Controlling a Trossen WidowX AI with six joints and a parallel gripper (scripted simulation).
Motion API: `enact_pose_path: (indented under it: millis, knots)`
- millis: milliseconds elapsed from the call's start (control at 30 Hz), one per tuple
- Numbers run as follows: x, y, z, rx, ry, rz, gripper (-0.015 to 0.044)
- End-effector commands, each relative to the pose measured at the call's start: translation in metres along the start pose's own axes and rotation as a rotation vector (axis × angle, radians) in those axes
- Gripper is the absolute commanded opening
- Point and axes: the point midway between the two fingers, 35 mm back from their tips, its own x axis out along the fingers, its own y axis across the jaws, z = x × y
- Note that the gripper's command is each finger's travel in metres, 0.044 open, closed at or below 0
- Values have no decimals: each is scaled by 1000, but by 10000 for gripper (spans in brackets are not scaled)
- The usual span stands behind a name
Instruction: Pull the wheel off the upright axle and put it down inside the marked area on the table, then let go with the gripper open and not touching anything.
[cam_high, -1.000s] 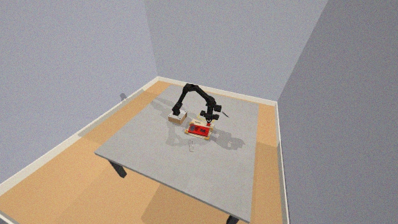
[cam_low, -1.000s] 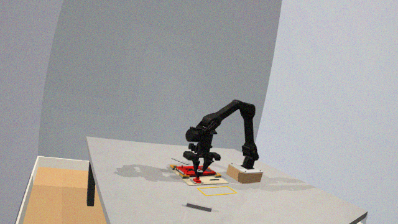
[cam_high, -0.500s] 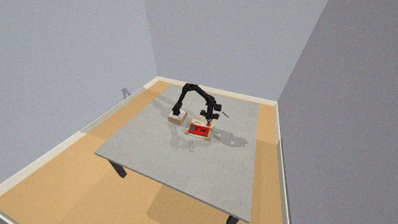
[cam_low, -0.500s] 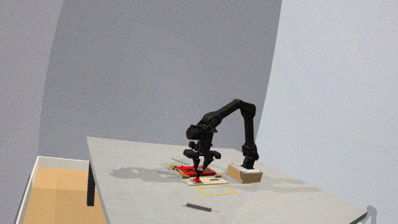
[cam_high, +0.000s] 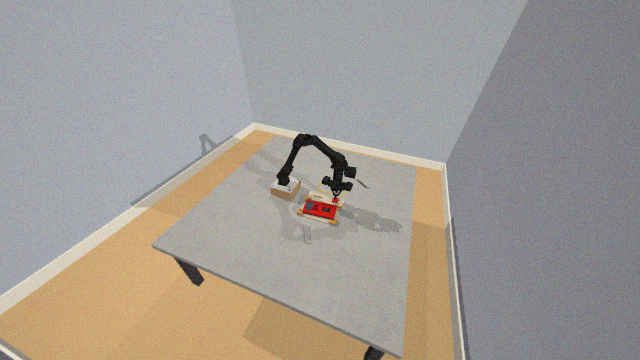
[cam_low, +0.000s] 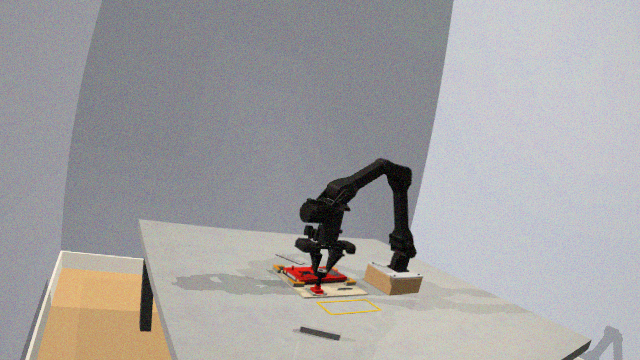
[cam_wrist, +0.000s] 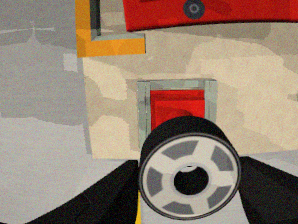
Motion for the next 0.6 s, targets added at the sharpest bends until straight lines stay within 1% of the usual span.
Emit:
enact_pose_path:
  millis: [0, 133, 367, 400, 433, 567]
  knots:
    - [-2, 0, 0, 1, 0, -1, 0]
    - [-10, 0, 0, 1, 0, 0, 0]
    - [-36, -2, 0, 1, 0, 0, 0]
    - [-37, -2, 0, 1, 0, 0, 0]
    - [-30, -2, 0, 2, 0, -2, 0]
    - [-31, -7, -14, 2, 1, -2, 0]
